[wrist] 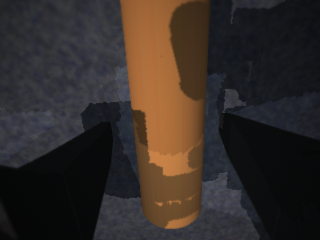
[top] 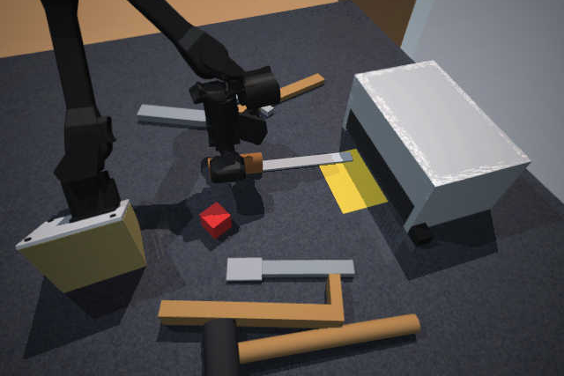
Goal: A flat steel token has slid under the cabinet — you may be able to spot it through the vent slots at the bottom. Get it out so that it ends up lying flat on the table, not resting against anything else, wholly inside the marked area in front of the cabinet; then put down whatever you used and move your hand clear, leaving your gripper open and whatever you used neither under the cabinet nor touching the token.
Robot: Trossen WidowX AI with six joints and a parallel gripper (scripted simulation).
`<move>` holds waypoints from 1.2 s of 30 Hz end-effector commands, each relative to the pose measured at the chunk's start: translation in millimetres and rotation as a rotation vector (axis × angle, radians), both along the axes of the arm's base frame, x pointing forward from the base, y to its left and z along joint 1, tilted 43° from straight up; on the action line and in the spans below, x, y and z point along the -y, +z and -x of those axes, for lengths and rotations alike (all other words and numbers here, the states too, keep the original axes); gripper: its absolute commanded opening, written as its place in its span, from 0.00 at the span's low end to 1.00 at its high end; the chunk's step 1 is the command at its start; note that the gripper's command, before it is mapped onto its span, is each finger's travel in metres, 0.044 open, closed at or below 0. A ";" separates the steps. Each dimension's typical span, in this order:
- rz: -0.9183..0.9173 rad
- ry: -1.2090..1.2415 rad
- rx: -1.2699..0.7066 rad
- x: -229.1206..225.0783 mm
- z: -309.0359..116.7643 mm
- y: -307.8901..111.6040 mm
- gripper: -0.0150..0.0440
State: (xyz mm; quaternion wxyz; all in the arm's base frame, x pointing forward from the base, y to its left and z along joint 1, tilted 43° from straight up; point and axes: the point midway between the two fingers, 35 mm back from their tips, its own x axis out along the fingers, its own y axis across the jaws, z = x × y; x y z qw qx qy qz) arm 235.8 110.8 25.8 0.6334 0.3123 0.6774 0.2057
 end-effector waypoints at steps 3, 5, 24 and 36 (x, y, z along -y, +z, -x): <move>-0.002 -0.003 -0.005 -2.8 4.2 -2.2 0.71; 0.000 -0.002 0.001 -1.2 0.6 -0.9 0.67; 0.000 -0.002 0.001 -1.2 0.2 -0.9 0.25; -0.001 0.001 0.002 0.1 -12.6 -1.8 0.25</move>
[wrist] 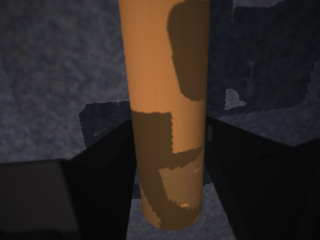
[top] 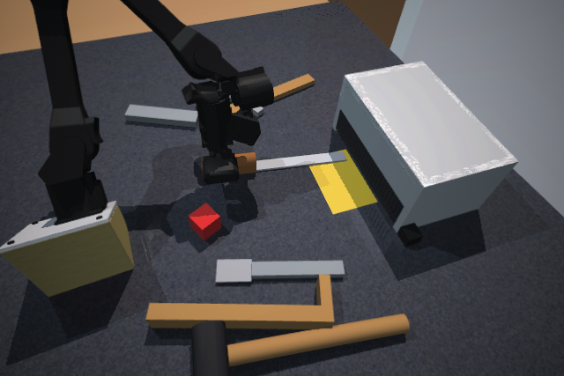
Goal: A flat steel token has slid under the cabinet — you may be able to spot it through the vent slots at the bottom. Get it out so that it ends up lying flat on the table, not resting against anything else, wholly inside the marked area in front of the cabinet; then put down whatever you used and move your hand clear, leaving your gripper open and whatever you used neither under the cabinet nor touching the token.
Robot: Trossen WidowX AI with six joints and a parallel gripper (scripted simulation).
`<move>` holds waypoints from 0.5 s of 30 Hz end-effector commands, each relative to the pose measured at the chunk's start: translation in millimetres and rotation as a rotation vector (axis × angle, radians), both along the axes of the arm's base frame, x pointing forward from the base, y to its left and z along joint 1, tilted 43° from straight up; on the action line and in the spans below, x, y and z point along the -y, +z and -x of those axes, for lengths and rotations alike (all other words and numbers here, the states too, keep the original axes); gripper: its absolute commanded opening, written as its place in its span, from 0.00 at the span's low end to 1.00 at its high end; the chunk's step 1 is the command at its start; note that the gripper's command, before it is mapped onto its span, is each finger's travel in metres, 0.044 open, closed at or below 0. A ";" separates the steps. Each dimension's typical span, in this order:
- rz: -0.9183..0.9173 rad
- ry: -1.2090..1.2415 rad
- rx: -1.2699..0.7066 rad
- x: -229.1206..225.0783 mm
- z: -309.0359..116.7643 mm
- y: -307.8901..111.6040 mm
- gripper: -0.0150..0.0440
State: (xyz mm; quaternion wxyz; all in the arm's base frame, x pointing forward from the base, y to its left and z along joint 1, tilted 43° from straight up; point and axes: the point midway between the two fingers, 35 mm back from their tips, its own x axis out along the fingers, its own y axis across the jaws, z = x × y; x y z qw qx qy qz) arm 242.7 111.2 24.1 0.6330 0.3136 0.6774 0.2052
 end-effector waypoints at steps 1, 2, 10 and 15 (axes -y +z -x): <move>0.000 0.003 0.004 0.5 -6.9 -0.2 0.25; 0.000 0.004 0.004 0.7 -8.1 -0.3 0.25; 0.000 0.005 0.005 1.7 -17.5 -1.1 0.25; 0.000 0.005 0.005 2.3 -23.4 -1.5 0.25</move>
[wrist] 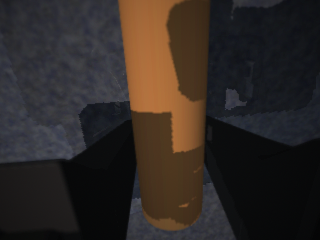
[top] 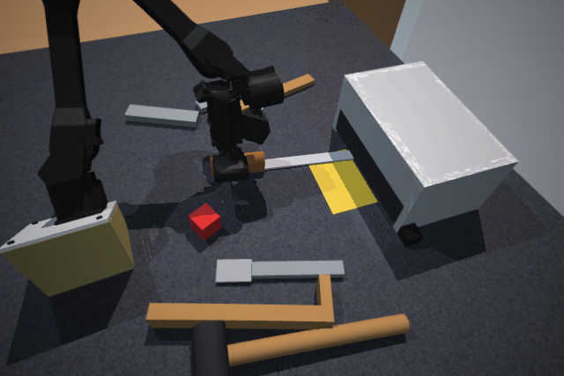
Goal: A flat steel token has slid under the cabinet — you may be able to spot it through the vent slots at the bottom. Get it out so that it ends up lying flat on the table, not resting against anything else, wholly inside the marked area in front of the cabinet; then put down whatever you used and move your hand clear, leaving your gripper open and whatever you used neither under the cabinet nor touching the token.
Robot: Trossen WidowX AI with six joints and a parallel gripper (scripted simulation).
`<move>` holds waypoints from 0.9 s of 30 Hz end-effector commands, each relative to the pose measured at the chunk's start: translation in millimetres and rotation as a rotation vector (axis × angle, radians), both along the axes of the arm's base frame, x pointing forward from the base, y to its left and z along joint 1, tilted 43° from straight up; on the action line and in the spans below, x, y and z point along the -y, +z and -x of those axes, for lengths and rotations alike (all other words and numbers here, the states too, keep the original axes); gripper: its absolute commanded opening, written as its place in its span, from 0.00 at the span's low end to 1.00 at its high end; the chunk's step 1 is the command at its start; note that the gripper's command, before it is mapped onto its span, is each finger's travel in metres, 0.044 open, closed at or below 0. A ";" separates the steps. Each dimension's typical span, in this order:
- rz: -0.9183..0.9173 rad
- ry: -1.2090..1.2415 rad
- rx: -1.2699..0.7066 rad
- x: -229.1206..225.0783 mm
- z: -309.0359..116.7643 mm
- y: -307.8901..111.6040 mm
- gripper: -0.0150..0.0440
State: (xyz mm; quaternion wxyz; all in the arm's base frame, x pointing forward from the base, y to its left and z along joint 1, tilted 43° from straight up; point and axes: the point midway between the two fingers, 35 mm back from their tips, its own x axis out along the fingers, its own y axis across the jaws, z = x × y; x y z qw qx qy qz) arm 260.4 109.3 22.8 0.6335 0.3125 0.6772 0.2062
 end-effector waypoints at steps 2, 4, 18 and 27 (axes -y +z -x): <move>0.000 0.003 0.003 0.6 -8.1 -0.4 0.25; 0.000 0.003 0.003 0.9 -10.5 -0.6 0.25; 0.000 0.003 0.005 2.6 -26.4 -1.8 0.25; 0.000 0.003 0.005 3.7 -36.5 -2.6 0.25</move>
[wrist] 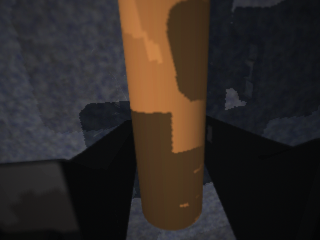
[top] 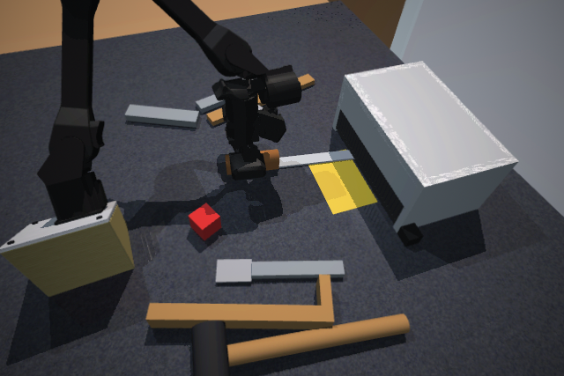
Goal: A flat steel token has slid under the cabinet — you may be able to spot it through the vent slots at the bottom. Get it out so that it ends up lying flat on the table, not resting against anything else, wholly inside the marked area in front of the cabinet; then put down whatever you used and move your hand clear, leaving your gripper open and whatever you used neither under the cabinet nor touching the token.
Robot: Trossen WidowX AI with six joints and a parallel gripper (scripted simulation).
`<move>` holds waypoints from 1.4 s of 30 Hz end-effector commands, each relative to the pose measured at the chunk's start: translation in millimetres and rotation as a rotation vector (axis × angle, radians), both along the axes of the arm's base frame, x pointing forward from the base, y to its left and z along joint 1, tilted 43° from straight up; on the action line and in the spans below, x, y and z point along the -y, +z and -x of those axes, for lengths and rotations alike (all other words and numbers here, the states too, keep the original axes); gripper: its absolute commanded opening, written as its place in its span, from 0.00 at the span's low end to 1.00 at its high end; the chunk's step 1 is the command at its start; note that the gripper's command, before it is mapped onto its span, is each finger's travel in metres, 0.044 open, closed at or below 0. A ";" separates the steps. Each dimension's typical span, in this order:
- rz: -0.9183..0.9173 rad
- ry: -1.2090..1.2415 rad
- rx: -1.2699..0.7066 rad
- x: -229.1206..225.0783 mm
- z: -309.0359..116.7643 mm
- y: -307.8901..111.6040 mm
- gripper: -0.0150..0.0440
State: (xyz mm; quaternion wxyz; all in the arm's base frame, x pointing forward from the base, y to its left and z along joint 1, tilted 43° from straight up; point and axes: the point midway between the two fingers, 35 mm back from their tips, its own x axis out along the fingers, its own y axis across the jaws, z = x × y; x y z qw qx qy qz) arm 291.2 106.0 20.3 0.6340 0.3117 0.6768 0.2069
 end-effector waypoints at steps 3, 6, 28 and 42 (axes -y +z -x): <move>-0.001 0.002 0.004 0.7 -9.0 -0.4 0.25; -0.001 0.002 0.004 1.1 -12.3 -0.7 0.25; 0.000 0.002 0.006 3.7 -35.9 -2.5 0.25; 0.000 0.002 0.007 5.2 -50.3 -3.6 0.25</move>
